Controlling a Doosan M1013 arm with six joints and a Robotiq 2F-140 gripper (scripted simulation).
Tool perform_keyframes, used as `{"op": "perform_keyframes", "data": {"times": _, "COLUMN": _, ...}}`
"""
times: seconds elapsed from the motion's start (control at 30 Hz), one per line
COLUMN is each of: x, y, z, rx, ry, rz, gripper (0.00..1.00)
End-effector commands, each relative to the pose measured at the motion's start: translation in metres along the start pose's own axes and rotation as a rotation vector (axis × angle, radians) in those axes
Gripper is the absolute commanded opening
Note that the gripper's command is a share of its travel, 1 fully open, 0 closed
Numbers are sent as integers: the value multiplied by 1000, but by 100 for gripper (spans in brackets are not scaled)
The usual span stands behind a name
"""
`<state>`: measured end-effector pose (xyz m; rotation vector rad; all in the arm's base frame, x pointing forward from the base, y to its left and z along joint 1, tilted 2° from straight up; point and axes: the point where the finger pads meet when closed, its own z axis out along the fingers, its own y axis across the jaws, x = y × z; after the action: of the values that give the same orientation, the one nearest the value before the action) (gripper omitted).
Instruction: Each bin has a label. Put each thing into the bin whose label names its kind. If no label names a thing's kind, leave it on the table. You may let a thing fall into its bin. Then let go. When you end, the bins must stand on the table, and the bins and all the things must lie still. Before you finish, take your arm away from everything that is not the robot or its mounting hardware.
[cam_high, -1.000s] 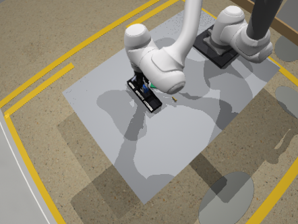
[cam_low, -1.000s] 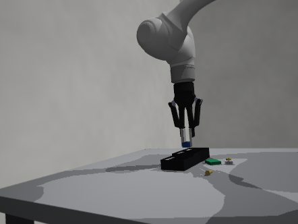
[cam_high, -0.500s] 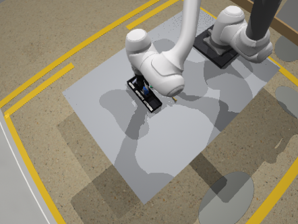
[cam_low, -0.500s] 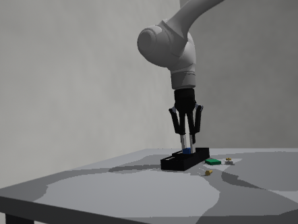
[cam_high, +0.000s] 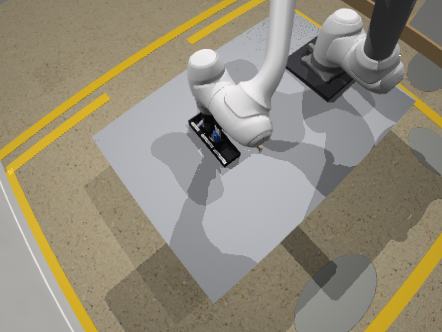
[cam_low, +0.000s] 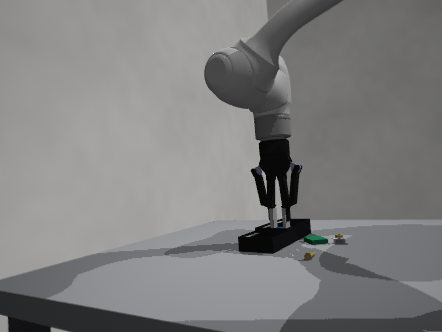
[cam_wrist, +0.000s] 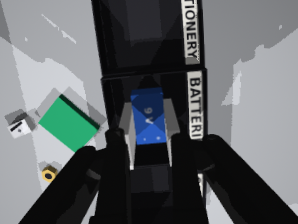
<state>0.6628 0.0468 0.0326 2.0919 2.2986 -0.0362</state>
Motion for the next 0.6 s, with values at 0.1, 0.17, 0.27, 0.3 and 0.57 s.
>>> {"op": "perform_keyframes", "data": {"times": 0.1, "x": 0, "y": 0, "z": 0, "rx": 0, "ry": 0, "rz": 0, "gripper": 13}}
{"op": "perform_keyframes", "data": {"times": 0.17, "x": 0, "y": 0, "z": 0, "rx": 0, "ry": 0, "rz": 0, "gripper": 13}}
{"op": "perform_keyframes", "data": {"times": 0.27, "x": 0, "y": 0, "z": 0, "rx": 0, "ry": 0, "rz": 0, "gripper": 20}}
{"op": "perform_keyframes", "data": {"times": 0.3, "x": 0, "y": 0, "z": 0, "rx": 0, "ry": 0, "rz": 0, "gripper": 20}}
{"op": "perform_keyframes", "data": {"times": 0.57, "x": 0, "y": 0, "z": 0, "rx": 0, "ry": 0, "rz": 0, "gripper": 20}}
